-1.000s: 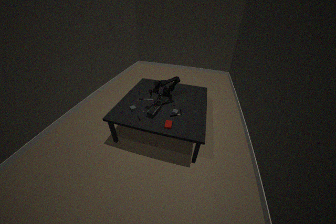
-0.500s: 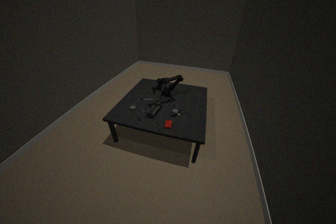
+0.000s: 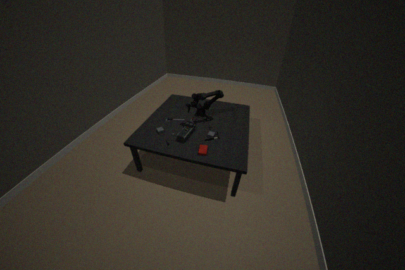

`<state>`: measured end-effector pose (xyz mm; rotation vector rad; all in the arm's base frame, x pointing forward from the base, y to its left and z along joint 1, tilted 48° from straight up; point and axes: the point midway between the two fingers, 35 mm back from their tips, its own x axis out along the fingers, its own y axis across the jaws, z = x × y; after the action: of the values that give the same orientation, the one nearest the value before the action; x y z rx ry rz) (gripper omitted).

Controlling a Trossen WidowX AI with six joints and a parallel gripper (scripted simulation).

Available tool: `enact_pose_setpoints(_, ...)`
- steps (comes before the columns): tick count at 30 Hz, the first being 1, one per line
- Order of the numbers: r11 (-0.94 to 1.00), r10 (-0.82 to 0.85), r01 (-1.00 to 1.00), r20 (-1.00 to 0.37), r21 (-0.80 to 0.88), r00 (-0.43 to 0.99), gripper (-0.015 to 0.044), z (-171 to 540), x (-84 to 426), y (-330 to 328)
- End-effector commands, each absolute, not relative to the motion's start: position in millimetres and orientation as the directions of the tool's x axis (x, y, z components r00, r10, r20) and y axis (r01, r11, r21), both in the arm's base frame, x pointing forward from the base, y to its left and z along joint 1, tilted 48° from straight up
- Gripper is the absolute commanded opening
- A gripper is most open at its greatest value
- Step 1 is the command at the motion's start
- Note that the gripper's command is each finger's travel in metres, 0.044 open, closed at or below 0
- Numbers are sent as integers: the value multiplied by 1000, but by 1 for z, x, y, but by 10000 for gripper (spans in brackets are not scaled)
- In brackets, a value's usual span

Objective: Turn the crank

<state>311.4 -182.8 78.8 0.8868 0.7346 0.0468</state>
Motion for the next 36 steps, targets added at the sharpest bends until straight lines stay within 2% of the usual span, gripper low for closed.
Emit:
enact_pose_setpoints(1,642,333,255,-563,723,757,440,71,311,-173)
enact_pose_setpoints(36,641,334,255,-562,724,757,440,24,320,-124)
